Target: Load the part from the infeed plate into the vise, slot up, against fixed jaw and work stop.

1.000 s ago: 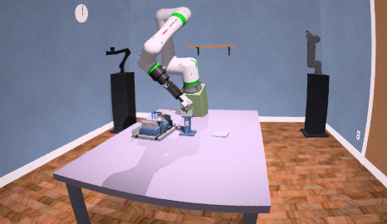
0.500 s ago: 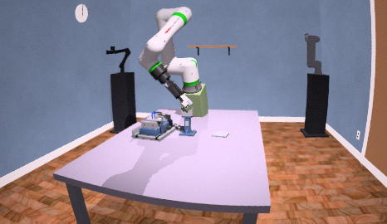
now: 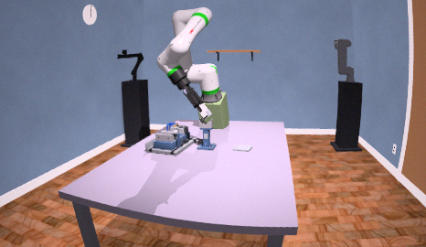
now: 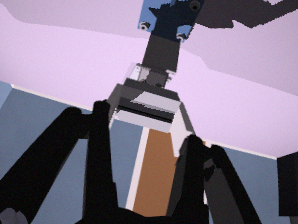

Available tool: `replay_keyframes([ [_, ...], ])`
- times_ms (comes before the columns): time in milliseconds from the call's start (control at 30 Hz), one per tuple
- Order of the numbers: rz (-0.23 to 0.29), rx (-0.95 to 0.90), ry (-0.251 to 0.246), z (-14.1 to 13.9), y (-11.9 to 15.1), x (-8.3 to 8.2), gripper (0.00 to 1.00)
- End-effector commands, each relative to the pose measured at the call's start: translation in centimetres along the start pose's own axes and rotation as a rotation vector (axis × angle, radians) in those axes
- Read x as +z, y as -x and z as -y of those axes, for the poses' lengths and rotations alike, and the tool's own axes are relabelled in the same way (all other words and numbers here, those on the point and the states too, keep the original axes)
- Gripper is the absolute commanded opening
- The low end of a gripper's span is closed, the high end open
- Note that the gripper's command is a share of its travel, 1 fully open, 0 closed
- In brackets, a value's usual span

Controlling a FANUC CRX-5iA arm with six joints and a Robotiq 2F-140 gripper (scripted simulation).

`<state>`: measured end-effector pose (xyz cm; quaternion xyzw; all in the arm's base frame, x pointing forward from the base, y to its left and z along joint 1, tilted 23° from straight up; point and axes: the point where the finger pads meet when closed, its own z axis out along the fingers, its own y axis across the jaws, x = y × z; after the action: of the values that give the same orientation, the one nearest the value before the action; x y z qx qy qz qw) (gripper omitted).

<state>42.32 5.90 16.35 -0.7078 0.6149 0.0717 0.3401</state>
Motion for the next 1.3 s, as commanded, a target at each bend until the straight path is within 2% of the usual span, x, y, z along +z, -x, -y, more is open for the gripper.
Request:
replay_keyframes([
  [0,-0.022,0.000,0.002,-0.03,0.08,0.02,0.00],
  [433,-0.151,0.000,0.001,-0.02,0.41,0.04,0.00],
  [500,-0.151,0.000,0.001,-0.02,0.41,0.04,0.00],
  [1000,-0.305,0.000,0.001,-0.02,0.80,0.13,0.00],
  [1067,-0.305,0.000,0.001,-0.02,0.80,0.13,0.00],
  [1267,-0.365,0.000,0.002,-0.04,0.93,0.18,0.00],
])
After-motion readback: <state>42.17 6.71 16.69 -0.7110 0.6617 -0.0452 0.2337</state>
